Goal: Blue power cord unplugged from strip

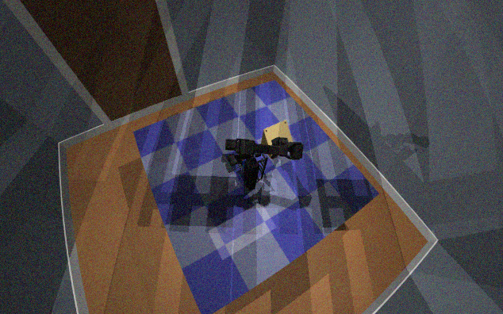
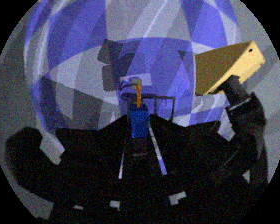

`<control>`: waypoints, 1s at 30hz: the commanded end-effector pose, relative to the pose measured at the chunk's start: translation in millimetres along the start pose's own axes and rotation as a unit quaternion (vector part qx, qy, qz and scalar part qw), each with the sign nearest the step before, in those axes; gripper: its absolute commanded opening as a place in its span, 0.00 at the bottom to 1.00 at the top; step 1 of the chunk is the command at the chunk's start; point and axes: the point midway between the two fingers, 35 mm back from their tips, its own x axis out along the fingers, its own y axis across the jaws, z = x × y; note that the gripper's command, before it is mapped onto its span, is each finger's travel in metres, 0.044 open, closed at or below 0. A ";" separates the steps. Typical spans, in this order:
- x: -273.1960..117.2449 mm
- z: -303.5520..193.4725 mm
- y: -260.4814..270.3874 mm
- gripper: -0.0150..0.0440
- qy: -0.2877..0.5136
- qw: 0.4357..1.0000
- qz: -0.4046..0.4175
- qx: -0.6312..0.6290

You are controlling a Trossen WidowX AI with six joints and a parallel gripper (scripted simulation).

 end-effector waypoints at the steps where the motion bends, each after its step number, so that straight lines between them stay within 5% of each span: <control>1: 6.2 -0.9 -1.2 0.53 0.002 1.000 -0.002 0.002; 4: 7.2 -1.0 -1.2 0.53 0.002 1.000 -0.002 0.002; 7: 4.9 -0.4 -0.7 0.39 0.000 1.000 -0.002 0.000; 17: 4.9 -0.1 -0.6 0.25 0.000 1.000 -0.002 0.000; 30: 4.4 18.4 1.1 0.25 -0.001 1.000 -0.001 0.001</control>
